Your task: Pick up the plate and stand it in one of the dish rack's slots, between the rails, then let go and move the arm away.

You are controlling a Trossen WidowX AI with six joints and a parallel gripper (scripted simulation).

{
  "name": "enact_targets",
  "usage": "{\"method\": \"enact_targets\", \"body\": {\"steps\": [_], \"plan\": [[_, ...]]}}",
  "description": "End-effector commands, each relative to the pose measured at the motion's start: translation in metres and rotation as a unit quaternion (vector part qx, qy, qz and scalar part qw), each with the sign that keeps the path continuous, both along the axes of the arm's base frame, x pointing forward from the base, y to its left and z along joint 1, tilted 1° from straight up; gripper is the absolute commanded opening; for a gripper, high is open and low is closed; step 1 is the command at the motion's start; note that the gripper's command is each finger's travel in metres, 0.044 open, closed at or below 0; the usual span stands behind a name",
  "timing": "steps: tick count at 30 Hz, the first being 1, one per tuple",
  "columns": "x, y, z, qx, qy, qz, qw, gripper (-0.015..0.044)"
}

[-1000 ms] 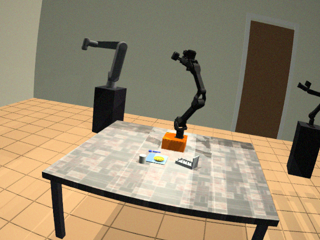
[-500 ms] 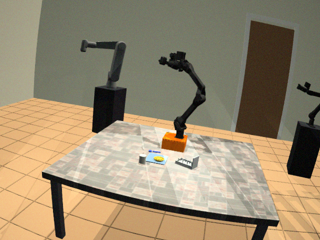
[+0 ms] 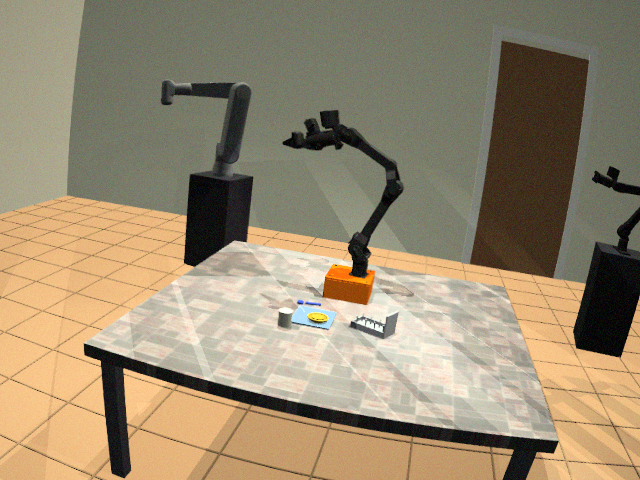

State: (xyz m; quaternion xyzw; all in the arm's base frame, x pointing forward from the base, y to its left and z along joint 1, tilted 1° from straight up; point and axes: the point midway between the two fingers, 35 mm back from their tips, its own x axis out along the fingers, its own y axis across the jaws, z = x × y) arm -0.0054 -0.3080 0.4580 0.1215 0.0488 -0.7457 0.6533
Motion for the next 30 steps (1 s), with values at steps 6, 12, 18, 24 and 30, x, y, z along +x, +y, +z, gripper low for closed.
{"method": "enact_targets", "body": {"steps": [6, 12, 18, 24, 30], "plan": [[0.067, -0.026, -0.05, 0.074, 0.022, 0.107, 0.991, 0.04], [0.116, -0.03, -0.087, 0.124, 0.044, 0.178, 0.975, 0.04], [0.16, -0.024, -0.128, 0.175, 0.085, 0.237, 0.952, 0.04], [0.21, -0.01, -0.165, 0.217, 0.12, 0.31, 0.918, 0.04], [0.256, 0.015, -0.201, 0.252, 0.153, 0.378, 0.877, 0.04]]}}
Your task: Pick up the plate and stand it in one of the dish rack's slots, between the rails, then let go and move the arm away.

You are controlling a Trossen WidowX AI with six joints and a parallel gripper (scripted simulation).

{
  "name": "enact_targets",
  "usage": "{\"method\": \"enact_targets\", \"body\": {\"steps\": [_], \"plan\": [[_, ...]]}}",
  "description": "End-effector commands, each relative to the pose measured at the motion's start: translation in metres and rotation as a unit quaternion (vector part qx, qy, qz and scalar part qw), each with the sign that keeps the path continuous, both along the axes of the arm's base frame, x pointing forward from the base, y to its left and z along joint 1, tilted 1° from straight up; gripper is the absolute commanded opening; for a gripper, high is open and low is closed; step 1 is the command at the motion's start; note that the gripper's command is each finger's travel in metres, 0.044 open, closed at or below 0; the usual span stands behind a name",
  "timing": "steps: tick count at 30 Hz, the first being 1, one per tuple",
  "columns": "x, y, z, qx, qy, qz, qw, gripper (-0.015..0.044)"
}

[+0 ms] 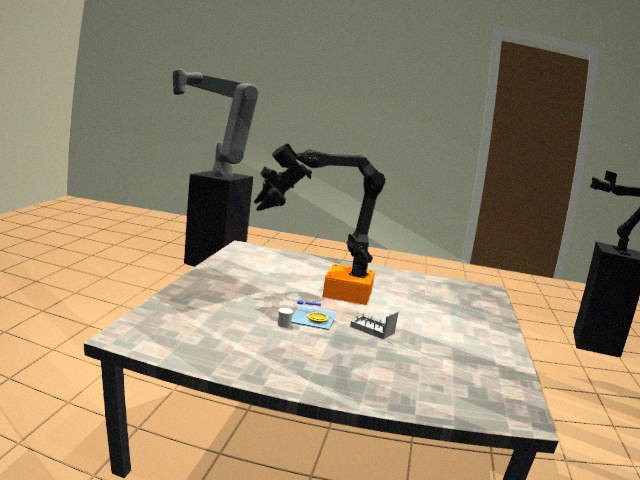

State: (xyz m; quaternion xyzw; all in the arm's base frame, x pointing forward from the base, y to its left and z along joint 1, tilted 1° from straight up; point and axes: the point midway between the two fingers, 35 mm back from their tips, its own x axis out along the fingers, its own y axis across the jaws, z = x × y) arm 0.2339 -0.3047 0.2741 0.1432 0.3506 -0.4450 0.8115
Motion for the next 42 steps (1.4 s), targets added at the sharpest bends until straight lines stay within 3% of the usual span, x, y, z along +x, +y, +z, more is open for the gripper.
{"method": "enact_targets", "body": {"steps": [1, 22, 38, 42], "plan": [[0.024, 0.017, -0.024, 0.025, 0.022, 0.046, 0.998, 0.04], [0.117, 0.154, -0.148, 0.127, 0.169, 0.297, 0.931, 0.04], [0.115, 0.277, -0.236, 0.166, 0.316, 0.48, 0.801, 0.04], [0.111, 0.286, -0.243, 0.169, 0.33, 0.494, 0.787, 0.04]]}}
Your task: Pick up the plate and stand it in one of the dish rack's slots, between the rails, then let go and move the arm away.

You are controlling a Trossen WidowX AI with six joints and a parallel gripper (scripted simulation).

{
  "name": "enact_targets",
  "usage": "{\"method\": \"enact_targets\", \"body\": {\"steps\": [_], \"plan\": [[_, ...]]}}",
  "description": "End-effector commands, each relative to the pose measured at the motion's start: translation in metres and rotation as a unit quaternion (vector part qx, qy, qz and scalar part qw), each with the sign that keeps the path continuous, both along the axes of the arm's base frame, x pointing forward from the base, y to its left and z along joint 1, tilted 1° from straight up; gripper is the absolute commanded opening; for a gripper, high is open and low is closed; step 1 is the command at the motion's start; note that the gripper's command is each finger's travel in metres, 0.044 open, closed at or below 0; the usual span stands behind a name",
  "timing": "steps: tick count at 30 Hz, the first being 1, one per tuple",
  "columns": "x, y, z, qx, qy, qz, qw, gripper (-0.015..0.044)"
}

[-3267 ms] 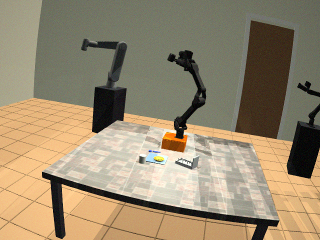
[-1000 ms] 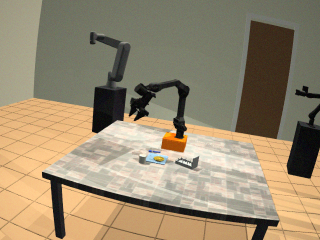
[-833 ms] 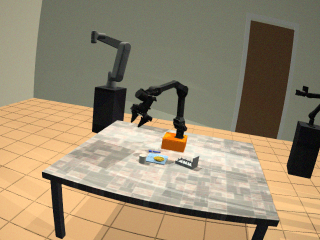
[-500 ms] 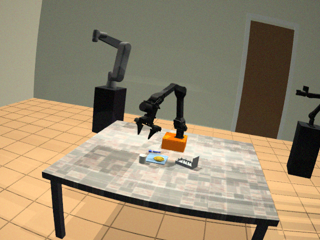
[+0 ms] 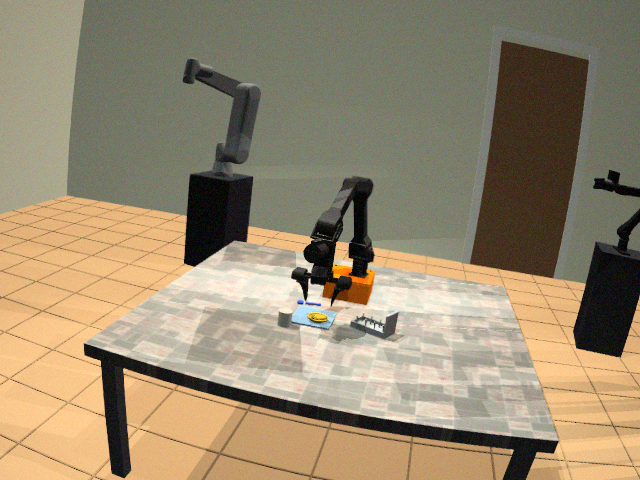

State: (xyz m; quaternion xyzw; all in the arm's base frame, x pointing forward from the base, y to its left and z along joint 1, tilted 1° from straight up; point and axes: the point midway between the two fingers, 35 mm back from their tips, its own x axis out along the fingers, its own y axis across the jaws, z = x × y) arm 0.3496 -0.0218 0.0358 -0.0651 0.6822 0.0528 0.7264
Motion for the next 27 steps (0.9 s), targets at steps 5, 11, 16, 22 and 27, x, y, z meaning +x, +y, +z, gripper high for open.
{"method": "enact_targets", "body": {"steps": [5, 11, 16, 22, 27], "plan": [[-0.006, 0.003, -0.009, 0.002, 0.011, 0.011, 1.0, 0.04], [-0.005, 0.003, -0.019, 0.002, 0.011, 0.011, 1.0, 0.04], [-0.004, 0.002, -0.027, 0.002, 0.011, 0.011, 1.0, 0.04], [-0.004, 0.002, -0.037, 0.002, 0.011, 0.011, 1.0, 0.04], [-0.004, 0.002, -0.045, 0.002, 0.011, 0.011, 1.0, 0.04]]}}
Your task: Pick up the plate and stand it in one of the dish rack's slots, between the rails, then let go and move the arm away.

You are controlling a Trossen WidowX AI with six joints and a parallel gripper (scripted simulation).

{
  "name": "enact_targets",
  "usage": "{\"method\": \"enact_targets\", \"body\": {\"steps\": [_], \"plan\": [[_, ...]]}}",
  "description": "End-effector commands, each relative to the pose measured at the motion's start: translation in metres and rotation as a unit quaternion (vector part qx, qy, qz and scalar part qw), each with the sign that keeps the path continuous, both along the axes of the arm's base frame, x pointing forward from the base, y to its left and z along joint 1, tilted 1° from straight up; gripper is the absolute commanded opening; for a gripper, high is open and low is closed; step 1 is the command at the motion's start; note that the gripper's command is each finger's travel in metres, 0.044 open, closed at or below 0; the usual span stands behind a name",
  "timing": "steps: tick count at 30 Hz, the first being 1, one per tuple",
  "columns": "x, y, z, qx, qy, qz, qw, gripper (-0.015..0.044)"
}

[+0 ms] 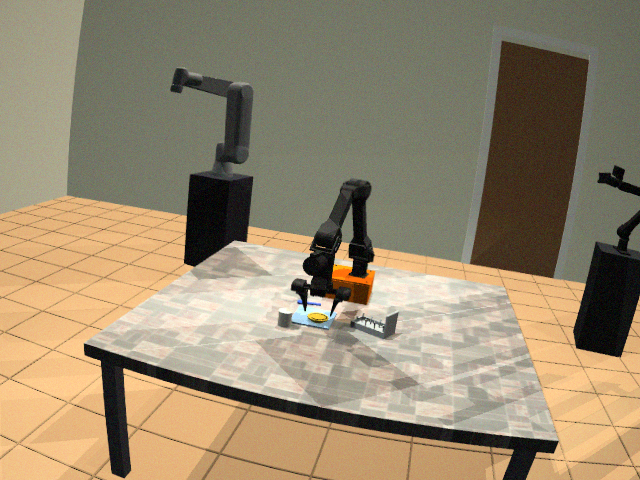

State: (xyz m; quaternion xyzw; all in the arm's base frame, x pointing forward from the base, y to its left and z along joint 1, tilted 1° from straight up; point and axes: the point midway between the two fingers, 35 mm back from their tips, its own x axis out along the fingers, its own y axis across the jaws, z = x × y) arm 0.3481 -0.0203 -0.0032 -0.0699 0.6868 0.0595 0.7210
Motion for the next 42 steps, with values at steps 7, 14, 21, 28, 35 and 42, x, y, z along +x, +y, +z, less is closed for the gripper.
{"method": "enact_targets", "body": {"steps": [7, 14, 21, 28, 35, 42], "plan": [[-0.003, 0.0, -0.017, 0.002, 0.004, 0.003, 1.0, 0.04], [-0.004, 0.0, -0.024, 0.002, 0.004, 0.003, 1.0, 0.0393], [-0.004, 0.0, -0.024, 0.002, 0.004, 0.003, 1.0, 0.0383], [-0.004, 0.0, -0.024, 0.002, 0.004, 0.003, 1.0, 0.0336], [-0.003, 0.0, -0.021, 0.002, 0.004, 0.003, 1.0, 0.0231], [0.004, -0.001, 0.018, 0.002, 0.003, 0.003, 1.0, 0.0047]]}}
